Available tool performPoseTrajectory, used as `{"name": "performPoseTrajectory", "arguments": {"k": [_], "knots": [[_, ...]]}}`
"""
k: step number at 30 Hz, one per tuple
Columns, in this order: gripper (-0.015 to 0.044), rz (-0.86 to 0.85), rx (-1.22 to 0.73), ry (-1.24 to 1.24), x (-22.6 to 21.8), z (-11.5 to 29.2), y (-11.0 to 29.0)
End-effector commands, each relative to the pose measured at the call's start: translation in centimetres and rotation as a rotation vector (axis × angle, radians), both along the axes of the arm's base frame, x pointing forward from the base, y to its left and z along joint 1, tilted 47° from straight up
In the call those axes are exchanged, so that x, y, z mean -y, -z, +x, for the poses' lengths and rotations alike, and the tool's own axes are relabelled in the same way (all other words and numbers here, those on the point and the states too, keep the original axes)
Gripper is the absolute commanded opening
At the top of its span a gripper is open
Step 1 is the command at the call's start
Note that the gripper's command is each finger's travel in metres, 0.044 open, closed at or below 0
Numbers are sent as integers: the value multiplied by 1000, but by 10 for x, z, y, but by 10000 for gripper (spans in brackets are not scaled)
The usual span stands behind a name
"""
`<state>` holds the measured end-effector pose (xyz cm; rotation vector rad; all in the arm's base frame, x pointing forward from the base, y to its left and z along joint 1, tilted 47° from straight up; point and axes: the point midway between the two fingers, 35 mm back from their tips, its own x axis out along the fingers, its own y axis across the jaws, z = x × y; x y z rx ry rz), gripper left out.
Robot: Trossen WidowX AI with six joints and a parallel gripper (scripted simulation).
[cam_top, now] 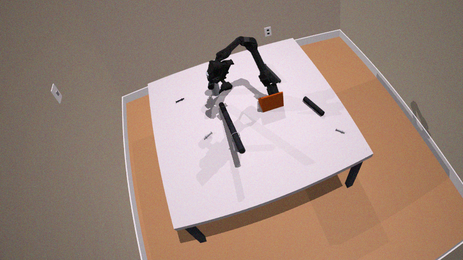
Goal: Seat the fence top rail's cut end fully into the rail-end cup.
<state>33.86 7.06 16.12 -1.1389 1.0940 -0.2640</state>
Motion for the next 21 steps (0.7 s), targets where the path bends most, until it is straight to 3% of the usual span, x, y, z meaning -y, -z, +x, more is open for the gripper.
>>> {"name": "performPoseTrajectory", "arguments": {"k": [1,8,21], "knots": [[440,-251,-278,-207,42,4,-28],[440,-499,-579,-394,83,2,-59],[440,-505,-587,-399,84,2,-60]]}}
